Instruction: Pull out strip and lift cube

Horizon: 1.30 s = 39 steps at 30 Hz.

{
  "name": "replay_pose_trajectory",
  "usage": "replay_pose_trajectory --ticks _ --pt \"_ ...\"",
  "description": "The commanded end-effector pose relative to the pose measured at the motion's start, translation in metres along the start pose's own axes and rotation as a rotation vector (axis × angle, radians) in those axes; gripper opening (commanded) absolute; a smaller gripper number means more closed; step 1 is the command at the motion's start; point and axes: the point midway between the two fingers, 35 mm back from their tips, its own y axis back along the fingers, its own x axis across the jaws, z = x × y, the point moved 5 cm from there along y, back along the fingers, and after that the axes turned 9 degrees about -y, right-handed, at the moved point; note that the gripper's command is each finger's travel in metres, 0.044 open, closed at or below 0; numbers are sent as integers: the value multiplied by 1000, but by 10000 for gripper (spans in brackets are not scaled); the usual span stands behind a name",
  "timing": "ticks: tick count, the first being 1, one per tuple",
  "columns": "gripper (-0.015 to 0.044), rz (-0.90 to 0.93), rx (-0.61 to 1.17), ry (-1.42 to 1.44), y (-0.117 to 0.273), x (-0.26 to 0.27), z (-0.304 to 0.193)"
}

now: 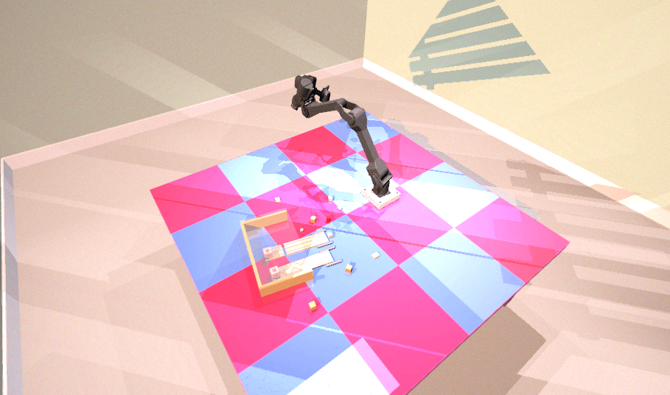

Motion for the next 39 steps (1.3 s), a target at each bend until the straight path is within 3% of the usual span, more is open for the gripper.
replay_pose_trajectory --ticks 1,3,11,19,30,39 --pt "400 8 1 9 1 1 0" --pt "400 76 6 84 9 7 0" --pt "400 554 114 196 127 19 21" --pt "400 1038 250 287 241 -12 41" --pt "400 1692 478 423 364 -120 65" --pt "400 2197 698 583 412 -247 78"
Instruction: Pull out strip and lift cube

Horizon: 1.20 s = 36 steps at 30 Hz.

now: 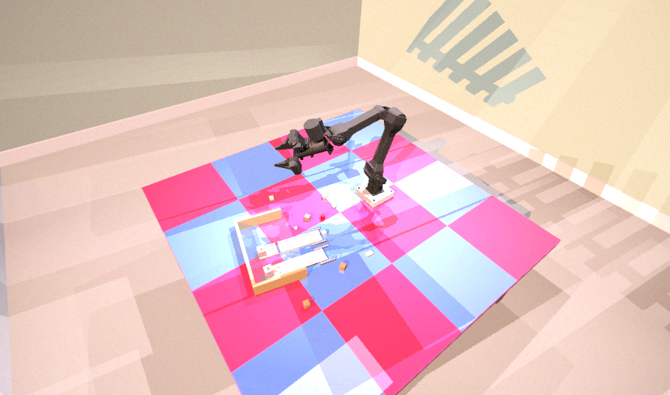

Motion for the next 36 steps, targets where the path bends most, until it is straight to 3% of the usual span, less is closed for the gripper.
replay_pose_trajectory --ticks 1,9,24,36 --pt "400 204 90 37 31 34 -29" --pt "400 597 302 128 105 80 -95" --pt "400 606 307 130 107 81 -97" --pt "85 537 707 138 71 159 -87"
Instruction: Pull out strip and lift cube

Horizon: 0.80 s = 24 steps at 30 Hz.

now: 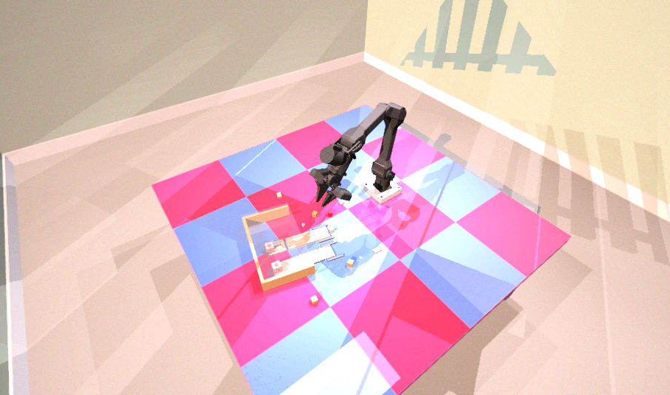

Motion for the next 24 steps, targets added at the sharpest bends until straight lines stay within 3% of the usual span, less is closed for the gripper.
replay_pose_trajectory --ticks 1,4,14,24 --pt "59 -17 131 -45 -22 18 11" --pt "0 -47 238 -85 -42 33 16" --pt "0 -233 592 -204 -117 74 -2" --pt "0 -251 614 -211 -128 75 -8"
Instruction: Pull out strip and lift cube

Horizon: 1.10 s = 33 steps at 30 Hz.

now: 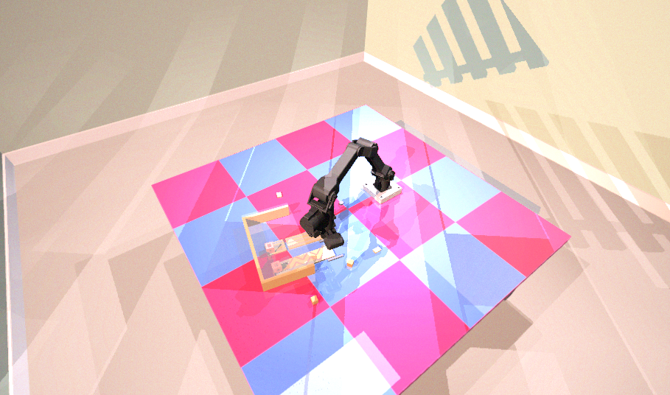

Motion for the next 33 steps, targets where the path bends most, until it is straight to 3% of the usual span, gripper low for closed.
replay_pose_trajectory --ticks 1,33 --pt "0 11 -7 -6 -1 2 1" --pt "0 11 -7 -6 -53 8 3"
